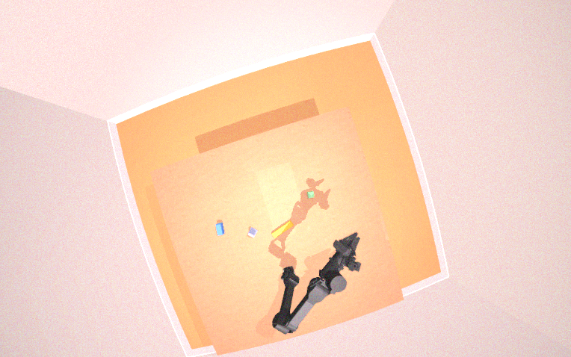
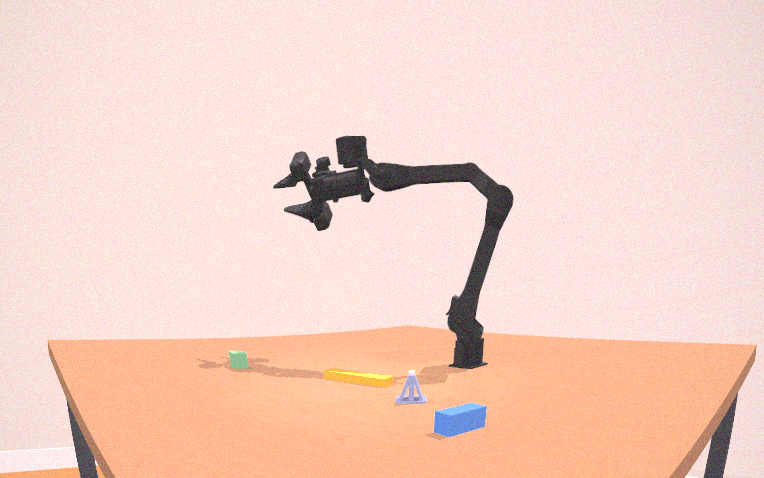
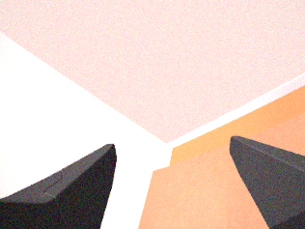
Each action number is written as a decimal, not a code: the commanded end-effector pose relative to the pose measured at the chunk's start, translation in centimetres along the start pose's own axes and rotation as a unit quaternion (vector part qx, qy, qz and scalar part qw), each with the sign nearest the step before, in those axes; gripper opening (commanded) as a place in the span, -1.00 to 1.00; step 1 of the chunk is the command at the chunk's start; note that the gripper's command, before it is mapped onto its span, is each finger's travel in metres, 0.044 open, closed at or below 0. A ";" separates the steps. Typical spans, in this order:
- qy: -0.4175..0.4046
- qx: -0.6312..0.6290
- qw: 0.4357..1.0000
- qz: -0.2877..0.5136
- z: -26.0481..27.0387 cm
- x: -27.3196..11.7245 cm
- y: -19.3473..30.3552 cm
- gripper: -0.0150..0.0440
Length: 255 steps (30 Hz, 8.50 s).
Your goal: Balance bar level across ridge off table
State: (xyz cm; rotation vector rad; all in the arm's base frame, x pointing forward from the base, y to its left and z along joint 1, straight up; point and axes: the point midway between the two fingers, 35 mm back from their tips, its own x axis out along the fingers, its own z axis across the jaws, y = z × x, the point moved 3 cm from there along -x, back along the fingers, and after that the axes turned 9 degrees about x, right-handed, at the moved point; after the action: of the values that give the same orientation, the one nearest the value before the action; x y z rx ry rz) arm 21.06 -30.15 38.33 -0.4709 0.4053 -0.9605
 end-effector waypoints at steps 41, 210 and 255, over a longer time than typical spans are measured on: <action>0.394 -0.198 0.745 0.500 -10.9 -11.9 28.2 0.58; 0.277 -0.376 0.649 0.600 -2.8 -26.9 38.9 -0.49; 0.277 -0.376 0.649 0.600 -6.0 -26.5 41.2 -0.49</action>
State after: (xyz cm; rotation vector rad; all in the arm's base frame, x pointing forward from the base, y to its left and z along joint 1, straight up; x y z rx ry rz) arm 32.29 11.23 13.99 -0.4979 1.4869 0.4949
